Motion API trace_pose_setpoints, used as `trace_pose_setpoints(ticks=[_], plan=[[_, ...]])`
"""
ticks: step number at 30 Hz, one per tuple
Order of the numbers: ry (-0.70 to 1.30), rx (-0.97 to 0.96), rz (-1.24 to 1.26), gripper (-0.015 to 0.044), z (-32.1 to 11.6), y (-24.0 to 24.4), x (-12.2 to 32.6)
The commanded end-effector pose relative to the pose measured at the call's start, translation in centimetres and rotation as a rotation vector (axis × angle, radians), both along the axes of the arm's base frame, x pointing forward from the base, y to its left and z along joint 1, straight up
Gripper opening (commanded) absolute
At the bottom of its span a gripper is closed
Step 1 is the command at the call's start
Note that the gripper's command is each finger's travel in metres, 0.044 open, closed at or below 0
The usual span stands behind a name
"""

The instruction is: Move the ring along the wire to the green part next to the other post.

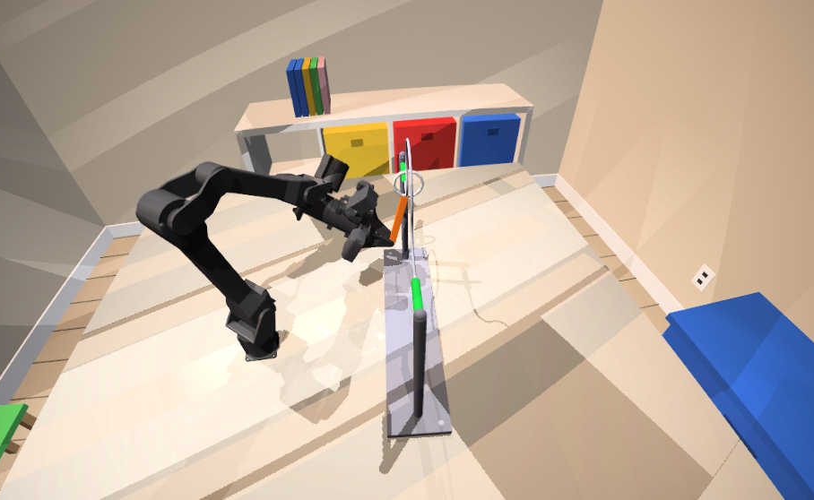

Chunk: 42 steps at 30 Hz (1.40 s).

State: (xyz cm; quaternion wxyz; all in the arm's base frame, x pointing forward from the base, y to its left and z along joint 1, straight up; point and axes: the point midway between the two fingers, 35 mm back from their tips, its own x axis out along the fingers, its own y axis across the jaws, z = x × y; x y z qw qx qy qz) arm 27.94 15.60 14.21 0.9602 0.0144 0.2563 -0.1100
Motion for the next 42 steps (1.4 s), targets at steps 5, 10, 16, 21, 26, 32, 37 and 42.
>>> trace_pose_setpoints(ticks=[5,10,16,21,26,32,37,42], plan=[[0.005,0.004,-0.005,0.0160,0.9,0.5,-1.7],[0.004,0.004,-0.005,0.0160,1.8,0.9,-3.3],[0.001,0.003,-0.004,0.0160,2.3,1.0,-4.2],[0.001,0.003,-0.004,0.0160,2.3,1.0,-4.2],[0.001,0.003,-0.004,0.0160,2.3,1.0,-4.2],[0.001,0.003,-0.004,0.0160,2.3,1.0,-4.2],[0.005,0.003,-0.001,0.0186,2.3,1.1,-4.3],[0.003,0.001,0.000,0.0318,4.7,1.8,-8.1]])
